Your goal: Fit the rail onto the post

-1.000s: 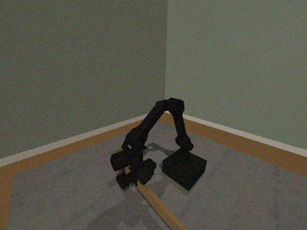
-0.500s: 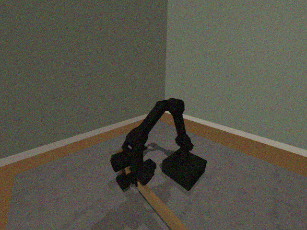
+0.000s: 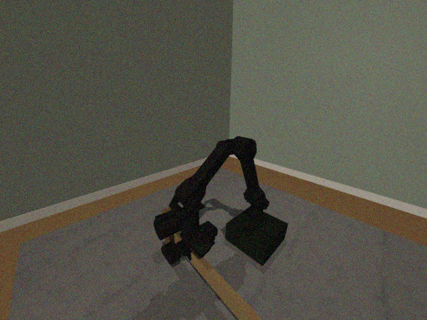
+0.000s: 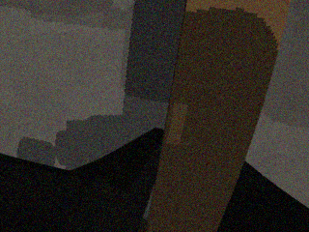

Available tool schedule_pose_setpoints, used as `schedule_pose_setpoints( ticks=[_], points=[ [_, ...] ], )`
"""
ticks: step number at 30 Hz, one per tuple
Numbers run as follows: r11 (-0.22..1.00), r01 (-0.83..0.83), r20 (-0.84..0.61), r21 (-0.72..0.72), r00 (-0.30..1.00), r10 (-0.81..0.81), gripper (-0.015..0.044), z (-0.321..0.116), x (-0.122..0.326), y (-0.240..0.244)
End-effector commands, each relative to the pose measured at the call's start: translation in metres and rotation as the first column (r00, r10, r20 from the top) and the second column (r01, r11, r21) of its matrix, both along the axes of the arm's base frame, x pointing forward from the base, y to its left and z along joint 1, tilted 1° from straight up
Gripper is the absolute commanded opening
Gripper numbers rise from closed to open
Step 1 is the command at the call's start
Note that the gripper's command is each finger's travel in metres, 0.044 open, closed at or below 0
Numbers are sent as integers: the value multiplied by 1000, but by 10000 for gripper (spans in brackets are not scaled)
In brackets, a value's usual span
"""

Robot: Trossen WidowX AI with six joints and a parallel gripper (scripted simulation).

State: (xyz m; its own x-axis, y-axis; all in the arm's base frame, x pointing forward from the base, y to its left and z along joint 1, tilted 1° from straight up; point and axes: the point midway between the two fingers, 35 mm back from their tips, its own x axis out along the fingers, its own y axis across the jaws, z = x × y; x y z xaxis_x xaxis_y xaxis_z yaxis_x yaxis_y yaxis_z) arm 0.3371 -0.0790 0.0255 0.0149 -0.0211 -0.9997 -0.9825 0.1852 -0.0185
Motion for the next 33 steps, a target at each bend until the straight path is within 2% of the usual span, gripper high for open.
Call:
schedule_pose_setpoints(
  ticks=[1, 33],
  points=[
    [1000, 4, 2, 1, 1000, -4, 0, 0, 0, 0],
    [1000, 4, 1, 1, 1000, -4, 0, 3, -3, -7]
  ],
)
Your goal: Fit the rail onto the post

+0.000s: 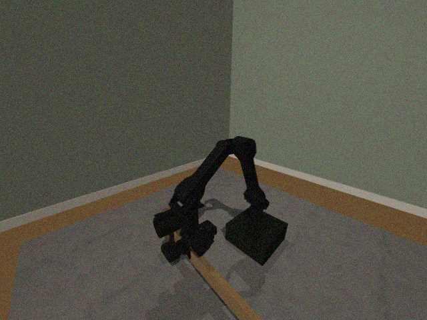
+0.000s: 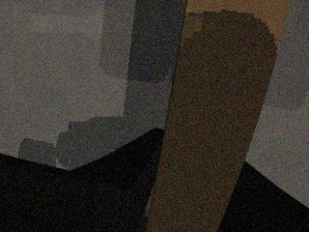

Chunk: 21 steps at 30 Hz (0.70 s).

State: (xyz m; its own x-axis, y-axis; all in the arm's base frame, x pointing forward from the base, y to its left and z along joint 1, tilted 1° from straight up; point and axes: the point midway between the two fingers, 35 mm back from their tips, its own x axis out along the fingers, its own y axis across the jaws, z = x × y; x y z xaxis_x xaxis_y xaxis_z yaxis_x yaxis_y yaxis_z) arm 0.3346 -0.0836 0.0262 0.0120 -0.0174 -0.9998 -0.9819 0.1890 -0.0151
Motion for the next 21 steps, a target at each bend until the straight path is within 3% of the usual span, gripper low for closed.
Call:
schedule_pose_setpoints(
  ticks=[1, 21],
  points=[
    [1000, 1, 4, -3, 1000, -1, 0, 3, 0, -2],
    [1000, 1, 4, -2, 1000, -1, 0, 2, 1, 4]
  ],
)
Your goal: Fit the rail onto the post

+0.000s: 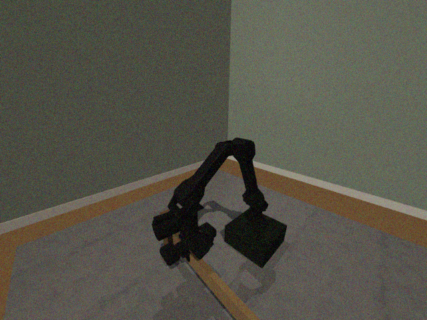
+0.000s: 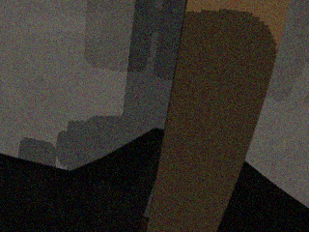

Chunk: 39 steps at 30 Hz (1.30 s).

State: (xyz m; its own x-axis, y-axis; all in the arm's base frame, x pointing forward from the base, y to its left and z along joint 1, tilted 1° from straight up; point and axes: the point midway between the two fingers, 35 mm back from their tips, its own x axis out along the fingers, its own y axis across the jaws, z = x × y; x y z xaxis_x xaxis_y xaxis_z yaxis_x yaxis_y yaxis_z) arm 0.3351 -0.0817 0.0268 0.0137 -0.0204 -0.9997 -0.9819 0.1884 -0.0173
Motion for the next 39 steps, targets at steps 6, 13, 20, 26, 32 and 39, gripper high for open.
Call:
schedule_pose_setpoints(
  ticks=[6, 13, 20, 26, 32, 39],
  points=[
    [1000, 1, 3, 1, 1000, -1, 0, 0, 0, 2],
    [1000, 1, 3, 1, 1000, -1, 0, -1, 0, 2],
    [1000, 1, 3, 1, 1000, -1, 0, -2, 0, 2],
    [1000, 1, 3, 1, 1000, -1, 0, -2, 0, 1],
    [1000, 1, 3, 0, 1000, -1, 0, -2, 0, -1],
    [1000, 1, 3, 0, 1000, -1, 0, -1, -1, -3]
  ],
)
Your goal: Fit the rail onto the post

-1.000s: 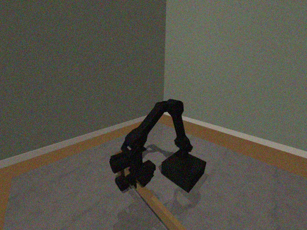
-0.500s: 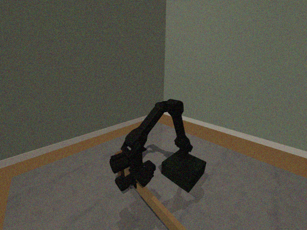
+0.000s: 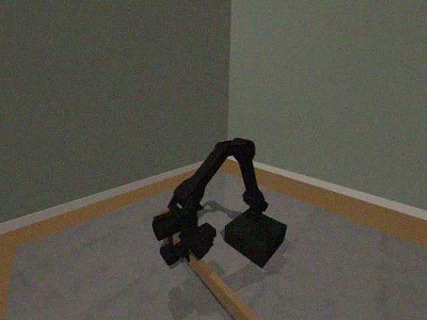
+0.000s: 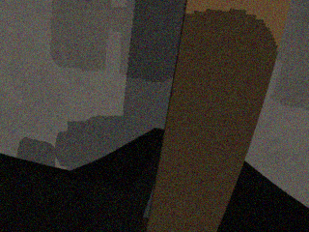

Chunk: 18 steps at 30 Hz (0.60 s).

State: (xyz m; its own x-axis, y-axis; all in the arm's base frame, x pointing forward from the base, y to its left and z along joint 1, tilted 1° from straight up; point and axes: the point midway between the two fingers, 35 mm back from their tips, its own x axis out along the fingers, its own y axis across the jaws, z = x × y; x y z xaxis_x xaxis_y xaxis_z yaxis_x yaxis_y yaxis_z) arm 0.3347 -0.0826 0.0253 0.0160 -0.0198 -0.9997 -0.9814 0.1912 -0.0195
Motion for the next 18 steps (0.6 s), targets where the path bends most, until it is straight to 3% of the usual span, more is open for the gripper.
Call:
schedule_pose_setpoints(
  ticks=[1, 18],
  points=[
    [1000, -2, 0, 0, 1000, 2, 0, 1, 0, -3],
    [1000, -2, 0, 0, 1000, 2, 0, 2, 0, -2]
  ],
)
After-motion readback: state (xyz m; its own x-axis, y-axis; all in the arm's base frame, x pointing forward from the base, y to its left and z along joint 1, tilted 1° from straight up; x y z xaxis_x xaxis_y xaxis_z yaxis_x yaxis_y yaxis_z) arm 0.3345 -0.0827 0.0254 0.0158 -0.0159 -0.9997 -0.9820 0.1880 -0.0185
